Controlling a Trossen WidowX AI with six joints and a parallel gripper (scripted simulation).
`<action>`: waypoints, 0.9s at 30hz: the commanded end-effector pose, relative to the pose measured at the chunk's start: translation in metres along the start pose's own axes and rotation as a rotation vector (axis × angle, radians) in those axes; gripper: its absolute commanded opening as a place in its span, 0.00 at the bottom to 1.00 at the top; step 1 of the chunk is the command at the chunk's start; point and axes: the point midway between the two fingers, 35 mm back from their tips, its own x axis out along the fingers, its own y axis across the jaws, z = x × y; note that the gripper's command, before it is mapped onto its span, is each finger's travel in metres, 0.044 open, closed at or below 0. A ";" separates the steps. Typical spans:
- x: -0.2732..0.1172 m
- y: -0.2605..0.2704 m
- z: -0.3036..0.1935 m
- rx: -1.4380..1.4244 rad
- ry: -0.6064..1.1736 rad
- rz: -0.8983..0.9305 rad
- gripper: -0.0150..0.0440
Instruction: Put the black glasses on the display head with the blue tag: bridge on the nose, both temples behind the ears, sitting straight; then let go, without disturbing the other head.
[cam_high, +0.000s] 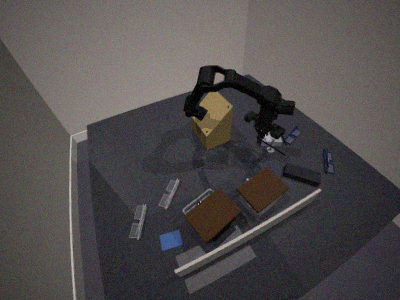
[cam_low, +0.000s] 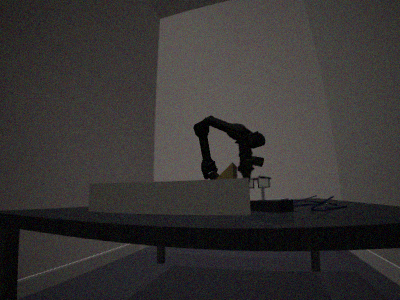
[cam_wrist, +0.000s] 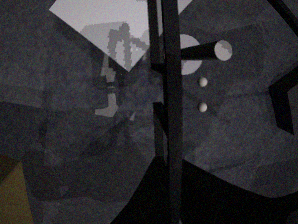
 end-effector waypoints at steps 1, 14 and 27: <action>0.032 0.007 -0.001 -0.018 0.019 0.023 0.25; 0.042 0.011 -0.006 -0.018 0.021 0.023 0.25; 0.042 0.014 -0.010 -0.019 0.021 0.023 0.25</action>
